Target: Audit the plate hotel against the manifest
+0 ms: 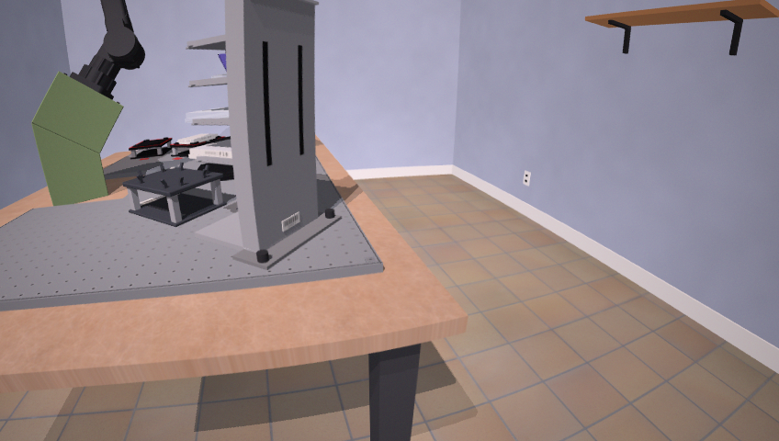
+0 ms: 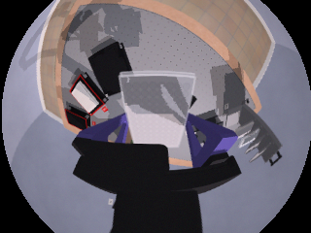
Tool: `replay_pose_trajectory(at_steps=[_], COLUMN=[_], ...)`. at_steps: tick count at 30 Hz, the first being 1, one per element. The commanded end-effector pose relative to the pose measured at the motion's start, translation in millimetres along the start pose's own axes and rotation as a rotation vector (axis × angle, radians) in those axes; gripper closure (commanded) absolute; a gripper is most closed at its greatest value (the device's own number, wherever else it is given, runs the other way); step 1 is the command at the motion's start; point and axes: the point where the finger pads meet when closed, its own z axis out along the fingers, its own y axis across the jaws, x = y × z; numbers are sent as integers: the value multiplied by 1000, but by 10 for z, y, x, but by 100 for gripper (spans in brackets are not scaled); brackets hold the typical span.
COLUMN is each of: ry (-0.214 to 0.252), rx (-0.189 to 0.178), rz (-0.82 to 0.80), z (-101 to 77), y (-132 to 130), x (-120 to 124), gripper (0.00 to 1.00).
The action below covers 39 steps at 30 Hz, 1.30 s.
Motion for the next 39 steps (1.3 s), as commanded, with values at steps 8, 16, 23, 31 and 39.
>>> replay_pose_trajectory(at_steps=[8,16,23,31,39], ry=[-99,-103,-51,-51,-70], rx=[17,9,2,1,2], rz=[10,15,-81,-212,-310], z=[-295,-307,-129,-129,-197], y=[237,490,668,931,1135], x=[-451,-568,-303,-258,-313], gripper=[14,14,14,14,14])
